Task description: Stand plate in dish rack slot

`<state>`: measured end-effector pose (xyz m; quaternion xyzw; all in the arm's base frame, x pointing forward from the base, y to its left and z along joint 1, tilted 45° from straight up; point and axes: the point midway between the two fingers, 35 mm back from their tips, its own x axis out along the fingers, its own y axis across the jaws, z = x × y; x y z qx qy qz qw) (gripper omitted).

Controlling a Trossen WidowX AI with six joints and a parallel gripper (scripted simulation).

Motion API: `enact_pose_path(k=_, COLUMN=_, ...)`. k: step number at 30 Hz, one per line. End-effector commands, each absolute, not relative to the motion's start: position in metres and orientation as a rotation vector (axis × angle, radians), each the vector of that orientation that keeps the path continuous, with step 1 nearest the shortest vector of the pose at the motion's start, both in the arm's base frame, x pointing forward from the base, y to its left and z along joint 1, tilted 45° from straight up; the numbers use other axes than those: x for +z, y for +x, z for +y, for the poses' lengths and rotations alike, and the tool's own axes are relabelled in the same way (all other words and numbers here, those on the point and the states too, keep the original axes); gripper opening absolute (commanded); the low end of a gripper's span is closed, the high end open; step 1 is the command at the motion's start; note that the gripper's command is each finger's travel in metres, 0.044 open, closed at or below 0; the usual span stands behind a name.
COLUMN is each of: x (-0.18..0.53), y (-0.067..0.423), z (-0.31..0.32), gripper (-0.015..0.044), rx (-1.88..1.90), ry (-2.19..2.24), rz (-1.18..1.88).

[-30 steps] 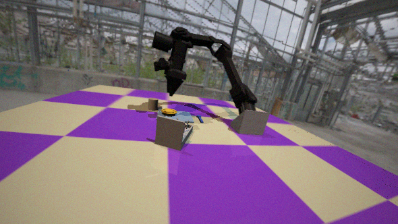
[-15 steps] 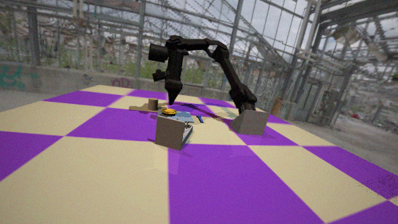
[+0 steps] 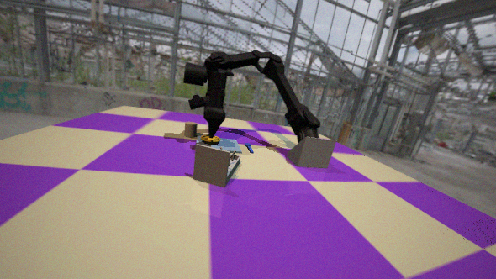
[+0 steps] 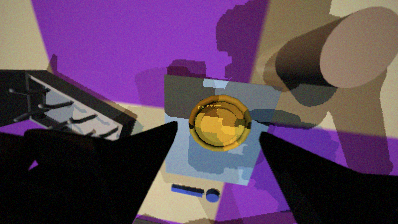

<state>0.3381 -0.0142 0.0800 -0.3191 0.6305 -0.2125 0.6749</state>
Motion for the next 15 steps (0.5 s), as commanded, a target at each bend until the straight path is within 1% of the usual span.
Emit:
enact_pose_path(k=1, x=0.075, y=0.337, z=-0.02, gripper=0.04, rx=-0.479, ry=-0.726, rz=1.424)
enact_pose_path(k=15, x=0.062, y=0.339, z=-0.035, gripper=0.04, rx=-0.481, ry=-0.728, rz=1.424)
